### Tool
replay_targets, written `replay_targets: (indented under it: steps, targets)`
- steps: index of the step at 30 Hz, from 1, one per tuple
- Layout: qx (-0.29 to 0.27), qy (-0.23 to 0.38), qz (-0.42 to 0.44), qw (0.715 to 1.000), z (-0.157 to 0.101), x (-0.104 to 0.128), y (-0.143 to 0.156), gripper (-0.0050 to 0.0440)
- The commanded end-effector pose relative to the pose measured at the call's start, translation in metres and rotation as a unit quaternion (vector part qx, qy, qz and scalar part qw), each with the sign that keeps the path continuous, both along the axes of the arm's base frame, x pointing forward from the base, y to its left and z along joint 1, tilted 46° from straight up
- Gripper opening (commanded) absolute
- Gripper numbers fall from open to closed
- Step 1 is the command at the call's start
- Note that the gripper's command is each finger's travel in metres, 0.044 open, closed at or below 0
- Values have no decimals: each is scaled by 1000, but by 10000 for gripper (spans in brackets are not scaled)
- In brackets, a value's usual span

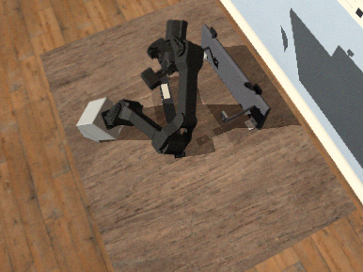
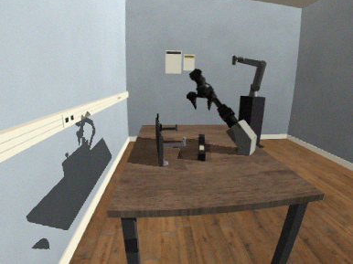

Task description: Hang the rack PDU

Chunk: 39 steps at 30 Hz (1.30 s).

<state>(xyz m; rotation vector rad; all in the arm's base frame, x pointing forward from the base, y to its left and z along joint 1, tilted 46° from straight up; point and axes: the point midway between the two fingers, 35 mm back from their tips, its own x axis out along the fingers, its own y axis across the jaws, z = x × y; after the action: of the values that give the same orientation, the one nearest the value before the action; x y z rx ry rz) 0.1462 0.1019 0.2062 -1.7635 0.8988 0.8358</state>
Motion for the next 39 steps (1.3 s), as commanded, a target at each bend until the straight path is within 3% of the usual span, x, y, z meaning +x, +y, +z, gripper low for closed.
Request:
replay_targets:
  steps: [1,9,14,23,27,39]
  targets:
    - [22,-10,-3,1000,4,-17,-30,440]
    - [21,-19,-17,999,0,-12,-32,440]
    - [-30,-45,-128,990,-47,22,-53,440]
    - [-37,-76,-195,977,-73,42,-70,440]
    - [-68,-82,-248,963,-97,45,-96,440]
    - [-70,-100,-278,953,-108,52,-107,440]
